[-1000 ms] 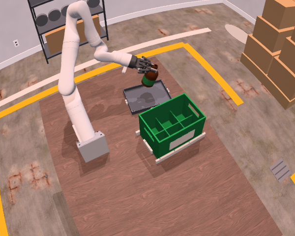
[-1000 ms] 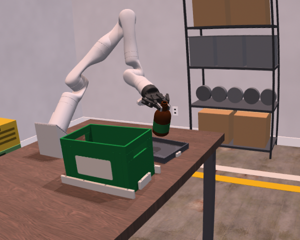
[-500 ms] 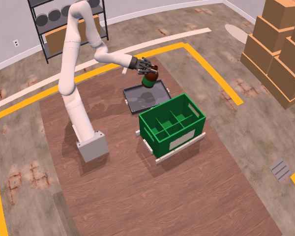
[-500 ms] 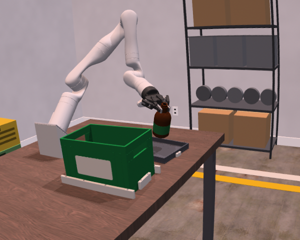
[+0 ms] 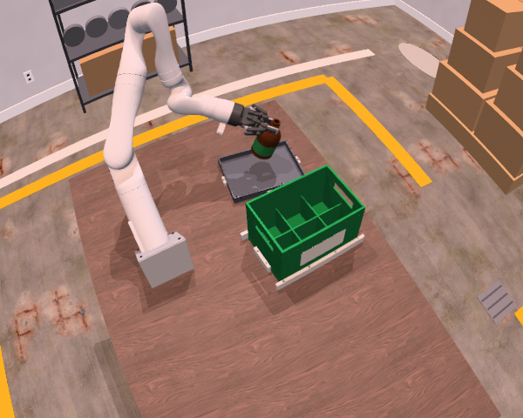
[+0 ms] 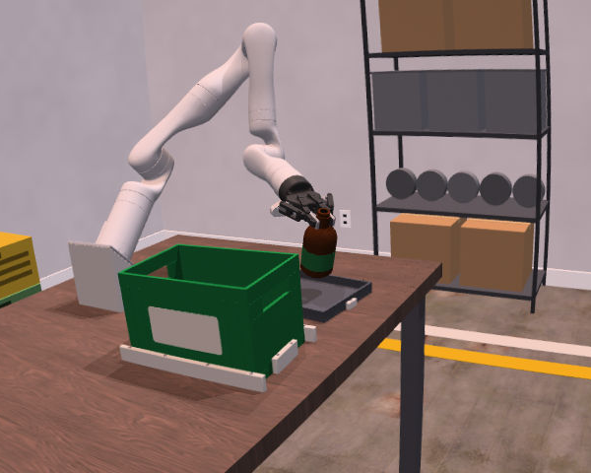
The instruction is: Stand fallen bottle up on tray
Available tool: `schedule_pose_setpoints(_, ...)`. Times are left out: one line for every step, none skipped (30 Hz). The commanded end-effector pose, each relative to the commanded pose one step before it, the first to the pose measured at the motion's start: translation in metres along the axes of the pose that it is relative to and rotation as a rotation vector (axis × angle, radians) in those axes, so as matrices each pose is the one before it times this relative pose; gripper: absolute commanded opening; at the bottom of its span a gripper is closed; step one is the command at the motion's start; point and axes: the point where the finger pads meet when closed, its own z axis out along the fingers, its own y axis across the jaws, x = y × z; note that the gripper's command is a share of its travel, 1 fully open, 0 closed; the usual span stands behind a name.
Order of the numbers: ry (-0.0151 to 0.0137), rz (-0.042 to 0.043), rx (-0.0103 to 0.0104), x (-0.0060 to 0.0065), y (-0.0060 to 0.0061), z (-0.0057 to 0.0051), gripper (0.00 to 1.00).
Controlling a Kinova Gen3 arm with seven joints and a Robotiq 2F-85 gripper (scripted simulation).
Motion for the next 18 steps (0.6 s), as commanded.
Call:
schedule_pose_setpoints(-0.00053, 0.00241, -0.00336, 0.00542, 0.00146, 0.00187, 0.00)
schedule_pose_setpoints(-0.00001, -0.00012, -0.00080, 0.00116, 0.00035, 0.00045, 0.00)
schedule_pose_setpoints(-0.00001, -0.00012, -0.00080, 0.00116, 0.00034, 0.00044, 0.00)
schedule_pose_setpoints(0.00000, 0.00000, 0.00000, 0.00000, 0.00000, 0.00000, 0.00)
schedule_pose_setpoints(0.00000, 0.00000, 0.00000, 0.00000, 0.00000, 0.00000, 0.00)
schedule_pose_setpoints(0.00005, -0.00022, -0.00071, 0.00118, 0.00028, 0.00044, 0.00)
schedule_pose_setpoints(-0.00003, 0.00002, -0.00053, 0.00115, 0.00026, 0.00045, 0.00)
schedule_pose_setpoints(-0.00005, 0.00012, -0.00003, 0.00114, 0.00004, 0.00042, 0.00)
schedule_pose_setpoints(-0.00001, 0.00001, 0.00011, 0.00115, -0.00006, 0.00040, 0.00)
schedule_pose_setpoints(0.00002, -0.00004, -0.00004, 0.00116, 0.00001, 0.00041, 0.00)
schedule_pose_setpoints(0.00003, -0.00008, -0.00013, 0.00114, 0.00004, 0.00041, 0.00)
schedule_pose_setpoints(0.00001, -0.00006, -0.00009, 0.00112, 0.00002, 0.00039, 0.00)
schedule_pose_setpoints(0.00000, -0.00003, -0.00004, 0.00110, 0.00001, 0.00038, 0.00)
schedule_pose_setpoints(0.00000, 0.00004, -0.00007, 0.00109, 0.00004, 0.00040, 0.00)
schedule_pose_setpoints(0.00001, -0.00001, -0.00008, 0.00106, 0.00003, 0.00038, 0.00)
schedule_pose_setpoints(0.00001, -0.00005, -0.00006, 0.00104, 0.00001, 0.00037, 0.00)
schedule_pose_setpoints(0.00001, -0.00006, -0.00002, 0.00101, -0.00001, 0.00035, 0.00)
schedule_pose_setpoints(0.00000, 0.00002, -0.00004, 0.00099, 0.00002, 0.00036, 0.00)
